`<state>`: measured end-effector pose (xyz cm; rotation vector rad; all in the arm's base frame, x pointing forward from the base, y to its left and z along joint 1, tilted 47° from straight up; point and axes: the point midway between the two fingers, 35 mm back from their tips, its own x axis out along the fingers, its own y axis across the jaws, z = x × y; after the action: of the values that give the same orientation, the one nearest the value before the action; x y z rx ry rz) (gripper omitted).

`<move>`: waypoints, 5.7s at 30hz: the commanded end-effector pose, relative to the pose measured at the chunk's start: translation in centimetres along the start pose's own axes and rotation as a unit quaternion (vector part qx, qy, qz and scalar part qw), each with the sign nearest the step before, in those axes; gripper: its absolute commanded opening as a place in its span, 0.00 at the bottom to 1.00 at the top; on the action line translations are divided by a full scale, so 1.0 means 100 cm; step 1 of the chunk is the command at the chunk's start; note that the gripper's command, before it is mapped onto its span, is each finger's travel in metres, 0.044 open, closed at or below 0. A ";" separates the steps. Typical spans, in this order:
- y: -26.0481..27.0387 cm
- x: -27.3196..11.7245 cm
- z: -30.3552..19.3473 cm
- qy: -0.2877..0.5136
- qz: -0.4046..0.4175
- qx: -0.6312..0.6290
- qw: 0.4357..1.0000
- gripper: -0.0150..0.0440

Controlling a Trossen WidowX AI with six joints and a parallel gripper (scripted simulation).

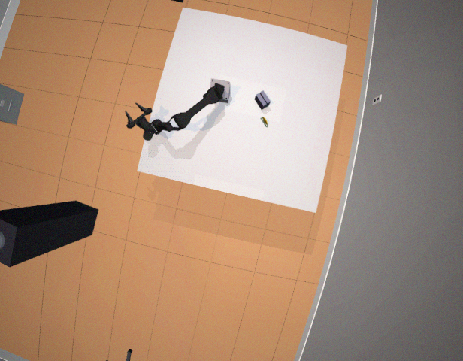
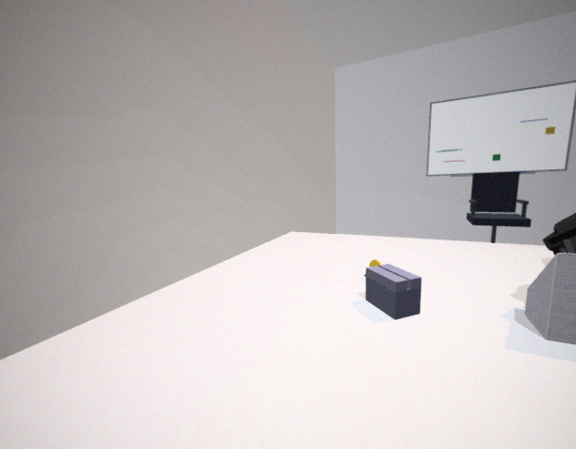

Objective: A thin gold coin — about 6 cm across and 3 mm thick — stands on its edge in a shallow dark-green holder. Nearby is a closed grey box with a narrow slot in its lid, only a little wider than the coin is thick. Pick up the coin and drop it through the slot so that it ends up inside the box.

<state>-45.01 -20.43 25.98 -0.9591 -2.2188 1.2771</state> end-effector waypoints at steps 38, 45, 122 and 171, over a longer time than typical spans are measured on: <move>-0.132 -0.321 -0.114 -0.517 -0.144 0.384 0.751 0.53; -0.131 -0.387 -0.170 -0.623 -0.104 0.430 0.645 0.53; 0.473 -0.384 -0.575 -0.866 0.250 -0.110 0.419 0.53; 0.512 -0.448 -0.508 -0.867 0.250 -0.109 0.418 0.53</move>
<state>36.44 -5.05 7.15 0.2108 -3.4995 3.3675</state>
